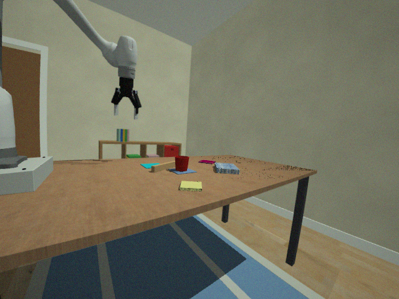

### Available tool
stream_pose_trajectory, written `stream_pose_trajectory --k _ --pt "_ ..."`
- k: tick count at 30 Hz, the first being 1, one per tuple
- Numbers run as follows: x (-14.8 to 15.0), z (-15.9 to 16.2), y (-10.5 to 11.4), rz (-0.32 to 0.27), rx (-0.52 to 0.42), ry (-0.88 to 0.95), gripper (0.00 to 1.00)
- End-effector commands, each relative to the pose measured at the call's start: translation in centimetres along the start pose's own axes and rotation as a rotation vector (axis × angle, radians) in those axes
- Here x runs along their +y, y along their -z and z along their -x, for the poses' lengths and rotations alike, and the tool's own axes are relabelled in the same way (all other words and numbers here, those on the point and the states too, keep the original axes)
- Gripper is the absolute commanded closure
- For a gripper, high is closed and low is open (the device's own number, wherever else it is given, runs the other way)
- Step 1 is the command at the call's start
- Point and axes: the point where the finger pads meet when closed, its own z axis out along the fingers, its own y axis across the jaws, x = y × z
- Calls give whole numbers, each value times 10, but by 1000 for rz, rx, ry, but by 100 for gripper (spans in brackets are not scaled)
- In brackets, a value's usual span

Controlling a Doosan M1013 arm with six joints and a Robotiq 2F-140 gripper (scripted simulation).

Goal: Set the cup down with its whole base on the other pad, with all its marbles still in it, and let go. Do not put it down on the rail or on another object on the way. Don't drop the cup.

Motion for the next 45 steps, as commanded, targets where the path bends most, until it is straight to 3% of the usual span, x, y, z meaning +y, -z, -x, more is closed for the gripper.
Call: stream_pose_trajectory --k 1,17,18,23,27,30,31,34,36,39,40,42,45 --pt "0 0 0 0 0 0 0" --pt "0 0 0 0 0 0 0" --pt "0 0 0 0 0 0 100" --pt "21 -3 -3 12 -8 75 100" --pt "78 -9 -13 39 -37 273 100" --pt "98 -9 -16 46 -48 342 100" --pt "120 -9 -20 52 -62 416 100" --pt "120 -9 -20 52 -62 416 100" --pt "168 -7 -28 61 -94 578 100" --pt "193 -4 -33 62 -111 662 100" --pt "219 0 -37 62 -130 748 100" --pt "219 0 -37 62 -130 748 100" --pt "268 11 -47 54 -167 916 100"
